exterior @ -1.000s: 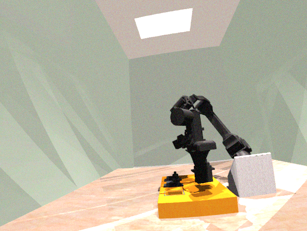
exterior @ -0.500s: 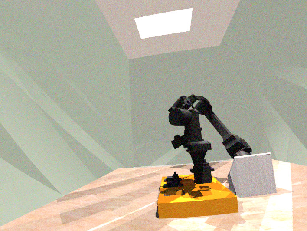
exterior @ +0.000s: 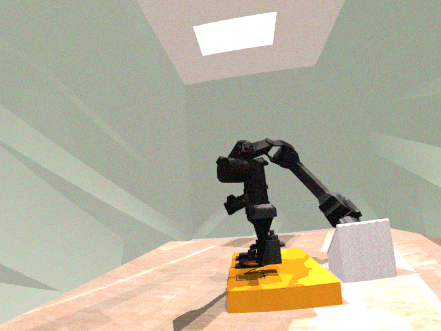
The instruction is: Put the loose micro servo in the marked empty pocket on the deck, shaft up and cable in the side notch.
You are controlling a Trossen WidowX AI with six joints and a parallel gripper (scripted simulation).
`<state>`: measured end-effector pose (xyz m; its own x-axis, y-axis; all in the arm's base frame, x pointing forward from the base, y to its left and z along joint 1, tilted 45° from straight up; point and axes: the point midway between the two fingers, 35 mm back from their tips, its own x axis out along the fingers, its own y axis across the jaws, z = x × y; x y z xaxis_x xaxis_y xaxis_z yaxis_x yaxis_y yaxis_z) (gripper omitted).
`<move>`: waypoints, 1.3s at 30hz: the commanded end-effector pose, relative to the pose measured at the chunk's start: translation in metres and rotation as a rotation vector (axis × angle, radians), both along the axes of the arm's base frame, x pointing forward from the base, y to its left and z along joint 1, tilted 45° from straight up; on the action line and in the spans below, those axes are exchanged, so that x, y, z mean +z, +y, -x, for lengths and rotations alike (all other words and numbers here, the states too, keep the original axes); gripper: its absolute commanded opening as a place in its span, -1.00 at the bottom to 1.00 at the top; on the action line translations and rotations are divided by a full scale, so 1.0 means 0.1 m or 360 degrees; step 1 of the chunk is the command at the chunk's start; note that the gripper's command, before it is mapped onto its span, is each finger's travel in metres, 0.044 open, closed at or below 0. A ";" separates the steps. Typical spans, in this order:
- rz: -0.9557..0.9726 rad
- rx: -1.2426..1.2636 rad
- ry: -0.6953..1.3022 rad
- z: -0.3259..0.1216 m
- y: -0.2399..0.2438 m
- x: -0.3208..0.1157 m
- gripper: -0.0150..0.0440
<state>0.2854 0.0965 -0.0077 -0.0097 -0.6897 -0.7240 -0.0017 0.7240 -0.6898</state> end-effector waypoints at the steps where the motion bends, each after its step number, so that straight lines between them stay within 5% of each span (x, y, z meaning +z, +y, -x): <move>1: 0.0006 0.0009 0.0003 -0.16 0.00 0.00 -0.49; 11: 0.0007 -0.0001 -0.0009 -0.50 -0.01 0.00 -0.49; 39: 0.0009 -0.0001 -0.0010 -0.50 -0.15 -0.14 -0.49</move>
<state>0.3352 0.0819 -0.0214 -0.0082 -0.6915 -0.7223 0.0083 0.7222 -0.6916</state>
